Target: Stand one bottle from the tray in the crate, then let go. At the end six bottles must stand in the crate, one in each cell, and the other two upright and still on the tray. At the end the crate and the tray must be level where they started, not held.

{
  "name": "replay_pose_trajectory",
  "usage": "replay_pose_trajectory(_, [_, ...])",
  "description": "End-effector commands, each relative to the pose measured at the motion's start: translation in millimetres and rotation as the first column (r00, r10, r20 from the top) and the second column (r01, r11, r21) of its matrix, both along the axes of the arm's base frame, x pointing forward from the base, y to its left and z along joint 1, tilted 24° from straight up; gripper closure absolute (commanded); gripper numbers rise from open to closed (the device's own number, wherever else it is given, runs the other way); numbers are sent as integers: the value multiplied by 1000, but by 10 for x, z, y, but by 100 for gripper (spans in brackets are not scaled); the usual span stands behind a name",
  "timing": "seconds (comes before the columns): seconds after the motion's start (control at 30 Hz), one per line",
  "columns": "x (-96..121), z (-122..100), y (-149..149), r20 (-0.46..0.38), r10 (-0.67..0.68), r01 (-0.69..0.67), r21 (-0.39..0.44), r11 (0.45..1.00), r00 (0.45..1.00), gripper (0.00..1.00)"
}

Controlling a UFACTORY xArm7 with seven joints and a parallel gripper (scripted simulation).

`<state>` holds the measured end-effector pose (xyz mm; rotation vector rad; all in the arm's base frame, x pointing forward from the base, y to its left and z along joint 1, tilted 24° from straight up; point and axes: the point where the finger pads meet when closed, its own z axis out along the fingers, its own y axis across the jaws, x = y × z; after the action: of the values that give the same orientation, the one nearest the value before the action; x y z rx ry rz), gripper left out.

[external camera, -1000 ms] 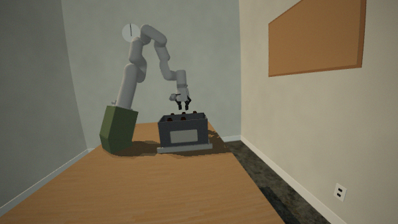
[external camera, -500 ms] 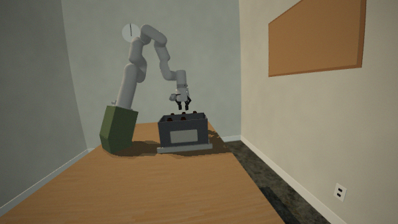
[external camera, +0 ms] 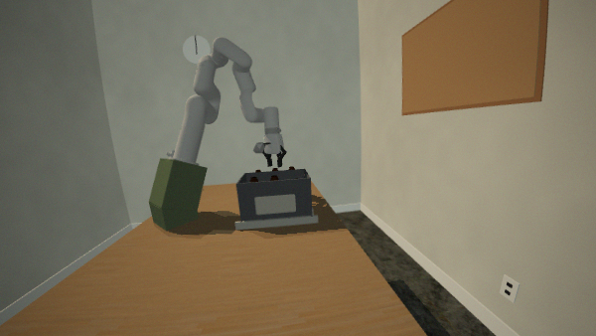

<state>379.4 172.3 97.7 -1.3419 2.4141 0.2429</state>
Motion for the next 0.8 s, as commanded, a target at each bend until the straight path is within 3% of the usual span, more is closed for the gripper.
replay_pose_trajectory(0.0, [20, -13, 8, 4, -1, 1, 1, 1000, 1000, 35])
replay_pose_trajectory(0.77, [77, -234, 85, 4, -1, 1, 1, 1000, 1000, 35])
